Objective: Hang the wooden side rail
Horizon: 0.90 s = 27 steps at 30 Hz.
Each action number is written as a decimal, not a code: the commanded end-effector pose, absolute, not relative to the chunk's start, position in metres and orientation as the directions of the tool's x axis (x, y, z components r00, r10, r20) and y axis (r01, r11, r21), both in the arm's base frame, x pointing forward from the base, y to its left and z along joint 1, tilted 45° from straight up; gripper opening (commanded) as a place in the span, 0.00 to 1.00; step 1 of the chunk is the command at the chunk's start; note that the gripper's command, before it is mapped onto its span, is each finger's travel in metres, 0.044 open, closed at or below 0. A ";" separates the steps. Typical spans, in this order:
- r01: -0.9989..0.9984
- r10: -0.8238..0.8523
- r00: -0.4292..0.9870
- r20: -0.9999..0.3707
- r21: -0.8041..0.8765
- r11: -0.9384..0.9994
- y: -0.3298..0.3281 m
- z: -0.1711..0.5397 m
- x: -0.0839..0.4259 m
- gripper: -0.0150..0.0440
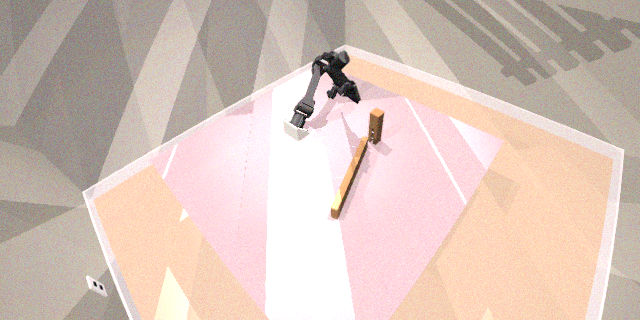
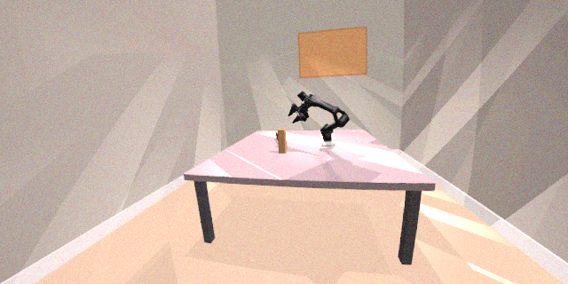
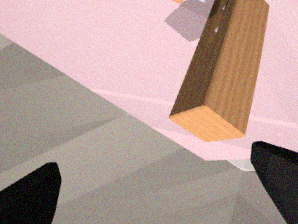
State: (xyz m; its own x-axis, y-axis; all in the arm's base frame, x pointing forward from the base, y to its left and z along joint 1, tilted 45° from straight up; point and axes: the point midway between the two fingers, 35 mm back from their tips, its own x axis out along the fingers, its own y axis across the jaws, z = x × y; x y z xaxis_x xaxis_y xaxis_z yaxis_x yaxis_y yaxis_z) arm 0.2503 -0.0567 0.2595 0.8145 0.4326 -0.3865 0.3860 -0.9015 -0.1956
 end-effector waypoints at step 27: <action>0.461 0.682 0.601 -0.417 -0.516 -0.722 0.013 0.193 0.257 1.00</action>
